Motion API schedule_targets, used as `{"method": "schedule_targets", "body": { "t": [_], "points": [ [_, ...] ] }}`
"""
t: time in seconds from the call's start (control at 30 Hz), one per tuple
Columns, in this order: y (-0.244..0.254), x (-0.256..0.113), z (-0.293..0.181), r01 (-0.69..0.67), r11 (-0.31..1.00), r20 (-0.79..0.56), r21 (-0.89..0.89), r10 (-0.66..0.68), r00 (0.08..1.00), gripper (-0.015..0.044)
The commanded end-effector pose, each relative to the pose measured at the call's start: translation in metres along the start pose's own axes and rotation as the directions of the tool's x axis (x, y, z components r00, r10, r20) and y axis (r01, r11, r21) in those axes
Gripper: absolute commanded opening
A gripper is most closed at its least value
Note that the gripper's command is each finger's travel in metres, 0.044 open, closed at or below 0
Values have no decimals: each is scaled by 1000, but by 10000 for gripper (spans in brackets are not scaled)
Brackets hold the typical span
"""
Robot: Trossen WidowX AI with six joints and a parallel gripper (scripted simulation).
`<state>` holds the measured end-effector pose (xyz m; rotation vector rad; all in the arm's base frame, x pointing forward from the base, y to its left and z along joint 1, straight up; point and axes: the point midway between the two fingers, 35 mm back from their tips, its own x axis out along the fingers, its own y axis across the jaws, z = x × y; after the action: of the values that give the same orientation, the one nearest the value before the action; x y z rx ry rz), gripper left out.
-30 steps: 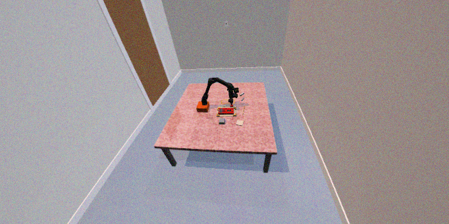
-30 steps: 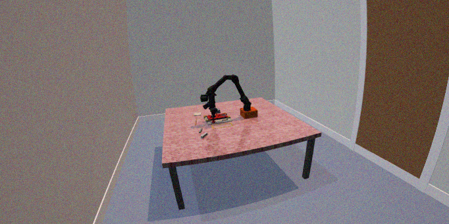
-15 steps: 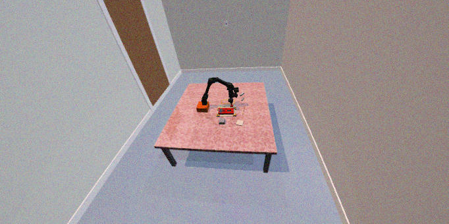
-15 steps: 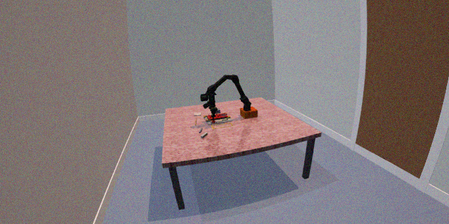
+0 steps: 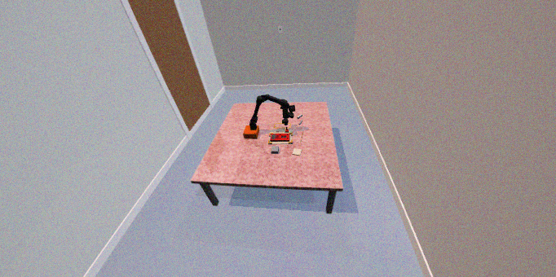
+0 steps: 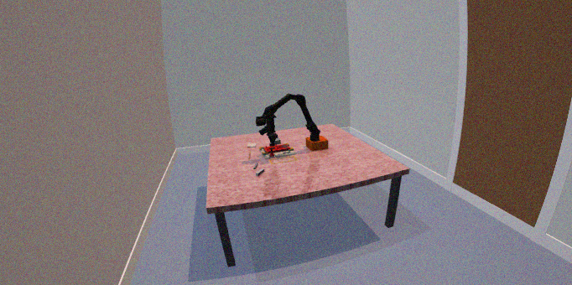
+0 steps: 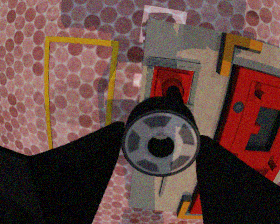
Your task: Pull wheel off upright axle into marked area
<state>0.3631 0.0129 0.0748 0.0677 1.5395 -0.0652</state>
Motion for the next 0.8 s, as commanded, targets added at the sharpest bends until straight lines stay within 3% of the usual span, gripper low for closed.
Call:
{"method": "schedule_targets", "body": {
  "t": [0.0,0.77],
  "points": [
    [18,-2,-8,-1,1000,1,-2,1,1000,0],
    [90,-8,-58,-8,1000,0,0,8,1000,0]
  ]
}}
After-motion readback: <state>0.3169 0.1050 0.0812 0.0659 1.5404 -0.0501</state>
